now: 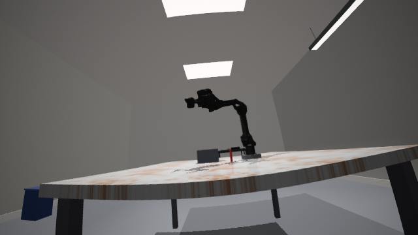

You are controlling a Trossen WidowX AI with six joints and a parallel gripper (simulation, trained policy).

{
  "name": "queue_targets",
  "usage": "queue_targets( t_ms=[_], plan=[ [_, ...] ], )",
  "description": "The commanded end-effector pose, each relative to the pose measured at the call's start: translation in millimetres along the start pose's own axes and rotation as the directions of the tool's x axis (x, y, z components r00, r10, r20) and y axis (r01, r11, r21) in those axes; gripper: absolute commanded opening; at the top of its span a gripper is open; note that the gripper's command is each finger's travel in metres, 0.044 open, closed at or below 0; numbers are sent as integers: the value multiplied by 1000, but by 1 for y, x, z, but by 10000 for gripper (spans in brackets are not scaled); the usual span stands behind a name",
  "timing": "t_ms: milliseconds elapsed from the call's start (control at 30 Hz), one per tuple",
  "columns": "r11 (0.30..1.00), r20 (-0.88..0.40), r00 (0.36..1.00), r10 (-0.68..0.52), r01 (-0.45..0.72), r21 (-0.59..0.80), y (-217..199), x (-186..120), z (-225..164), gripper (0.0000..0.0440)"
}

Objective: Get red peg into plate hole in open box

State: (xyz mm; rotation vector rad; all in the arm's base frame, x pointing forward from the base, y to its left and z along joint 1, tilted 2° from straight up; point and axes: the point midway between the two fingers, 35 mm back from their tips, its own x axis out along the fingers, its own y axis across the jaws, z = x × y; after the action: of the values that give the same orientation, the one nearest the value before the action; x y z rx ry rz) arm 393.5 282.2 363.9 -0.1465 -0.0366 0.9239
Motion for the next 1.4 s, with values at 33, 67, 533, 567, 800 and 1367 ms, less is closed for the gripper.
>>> queue_targets(
  t_ms=[33,67,533,567,800,1367],
  plan=[
    [992,-95,995,-10,22,127,13,-6,-19,440],
    [988,-116,993,-10,28,152,16,-8,-24,440],
    [872,-425,905,2,207,444,53,-43,-93,440],
    [859,-446,895,3,226,459,55,-47,-98,440],
    [758,-587,809,13,375,534,69,-75,-132,440],
    [414,-850,526,24,768,488,85,-158,-199,440]
  ],
)
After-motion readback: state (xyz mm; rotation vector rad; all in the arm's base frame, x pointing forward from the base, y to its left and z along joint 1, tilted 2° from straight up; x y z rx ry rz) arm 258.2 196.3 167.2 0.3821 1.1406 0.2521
